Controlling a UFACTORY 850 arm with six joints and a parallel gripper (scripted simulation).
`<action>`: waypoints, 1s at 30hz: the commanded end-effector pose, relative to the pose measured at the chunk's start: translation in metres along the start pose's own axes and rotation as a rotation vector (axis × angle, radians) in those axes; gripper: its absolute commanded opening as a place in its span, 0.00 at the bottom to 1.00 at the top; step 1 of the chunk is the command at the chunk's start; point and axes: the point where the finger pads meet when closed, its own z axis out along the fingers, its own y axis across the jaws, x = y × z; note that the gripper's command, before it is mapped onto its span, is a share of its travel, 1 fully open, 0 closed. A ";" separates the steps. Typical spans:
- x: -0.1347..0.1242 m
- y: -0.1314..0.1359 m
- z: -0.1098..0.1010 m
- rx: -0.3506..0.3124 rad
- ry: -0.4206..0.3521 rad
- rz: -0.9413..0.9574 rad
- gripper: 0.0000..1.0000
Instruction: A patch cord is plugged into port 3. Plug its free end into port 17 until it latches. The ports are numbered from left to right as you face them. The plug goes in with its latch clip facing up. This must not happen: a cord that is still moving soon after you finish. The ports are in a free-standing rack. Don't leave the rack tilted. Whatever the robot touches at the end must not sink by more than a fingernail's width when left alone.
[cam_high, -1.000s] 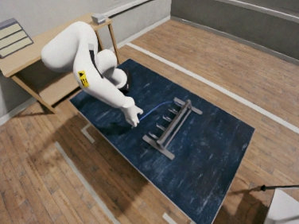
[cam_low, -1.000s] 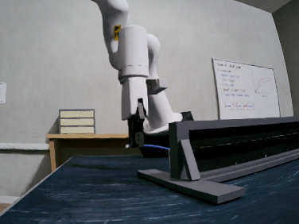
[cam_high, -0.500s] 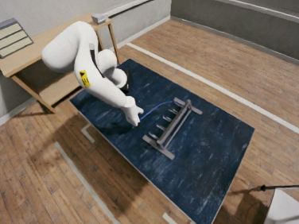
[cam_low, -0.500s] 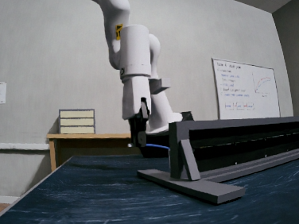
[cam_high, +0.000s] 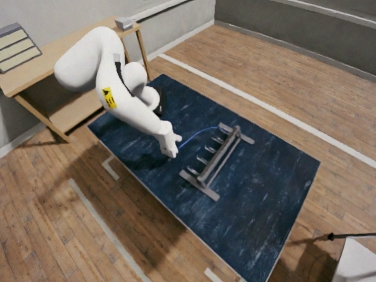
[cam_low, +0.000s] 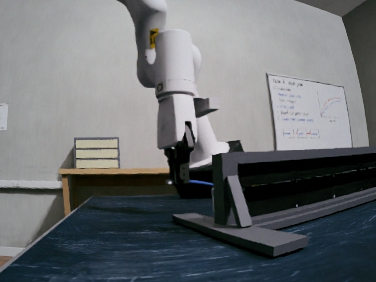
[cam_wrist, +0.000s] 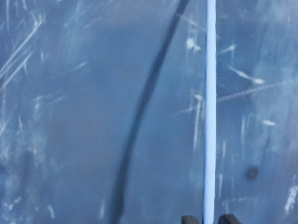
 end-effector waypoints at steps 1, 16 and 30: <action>0.003 0.005 -0.001 0.002 0.000 -0.038 0.00; 0.014 0.019 -0.005 0.003 0.000 -0.174 0.00; 0.027 0.036 -0.010 0.005 0.000 -0.329 0.00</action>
